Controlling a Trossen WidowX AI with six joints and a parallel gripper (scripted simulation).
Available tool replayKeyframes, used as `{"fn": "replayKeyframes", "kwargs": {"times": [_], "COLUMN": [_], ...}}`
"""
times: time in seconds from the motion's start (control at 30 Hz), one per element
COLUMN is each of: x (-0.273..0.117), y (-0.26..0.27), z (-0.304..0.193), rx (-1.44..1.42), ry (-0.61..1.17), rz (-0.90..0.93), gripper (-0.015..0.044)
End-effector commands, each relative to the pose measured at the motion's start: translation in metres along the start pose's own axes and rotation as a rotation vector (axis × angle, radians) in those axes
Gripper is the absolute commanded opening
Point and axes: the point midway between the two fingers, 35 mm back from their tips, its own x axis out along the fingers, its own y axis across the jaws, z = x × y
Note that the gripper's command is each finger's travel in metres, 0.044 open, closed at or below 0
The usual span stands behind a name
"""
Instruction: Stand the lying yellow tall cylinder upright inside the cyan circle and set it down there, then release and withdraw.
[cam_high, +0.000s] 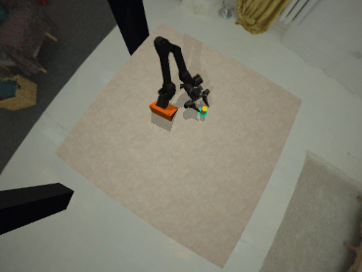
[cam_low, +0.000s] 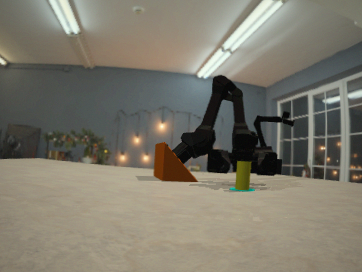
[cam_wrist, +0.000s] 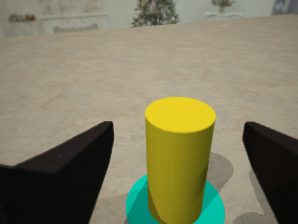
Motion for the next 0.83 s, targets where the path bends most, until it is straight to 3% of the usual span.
{"fn": "replayKeyframes", "kwargs": {"times": [0.0,0.2,0.8], "x": [0.000,0.000,-0.010], "y": [0.000,0.001,0.001], "z": [0.001,0.007,0.085], "rx": [0.004,0.006,0.007], "ry": [-0.004,-0.002,-0.013], "rz": [0.001,-0.004,0.001], "gripper": [0.0400,0.0400,0.0400]}}
